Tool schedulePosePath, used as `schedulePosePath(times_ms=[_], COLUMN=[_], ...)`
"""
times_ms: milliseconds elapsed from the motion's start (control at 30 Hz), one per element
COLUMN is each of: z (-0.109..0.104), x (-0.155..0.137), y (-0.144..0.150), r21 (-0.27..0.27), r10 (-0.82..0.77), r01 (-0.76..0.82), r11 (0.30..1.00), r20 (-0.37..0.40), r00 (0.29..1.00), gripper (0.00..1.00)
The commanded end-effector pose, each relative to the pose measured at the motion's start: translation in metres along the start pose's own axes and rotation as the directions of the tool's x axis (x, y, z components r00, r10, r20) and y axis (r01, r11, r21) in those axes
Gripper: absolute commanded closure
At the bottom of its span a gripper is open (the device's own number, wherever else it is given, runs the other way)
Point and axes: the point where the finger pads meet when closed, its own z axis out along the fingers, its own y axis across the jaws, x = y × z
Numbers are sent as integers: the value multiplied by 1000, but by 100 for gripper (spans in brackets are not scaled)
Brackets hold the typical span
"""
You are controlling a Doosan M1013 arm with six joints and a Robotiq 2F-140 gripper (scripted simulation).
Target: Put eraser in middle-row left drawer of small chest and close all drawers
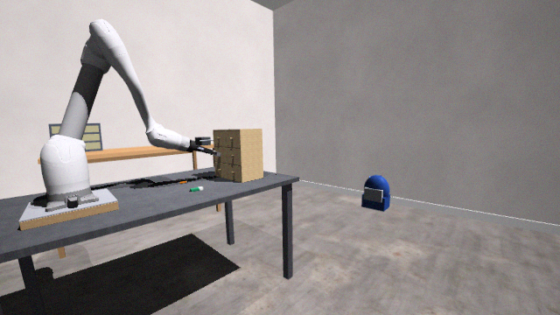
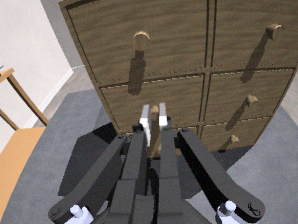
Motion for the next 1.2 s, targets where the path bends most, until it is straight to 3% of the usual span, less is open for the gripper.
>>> schedulePosePath(times_ms=[0, 1167], z=[0, -8], x=[0, -3], y=[0, 0], r21=[0, 0], r10=[0, 0], r01=[0, 0], r11=[1000, 1000], r20=[0, 0], r00=[1000, 1000], gripper=[92, 92])
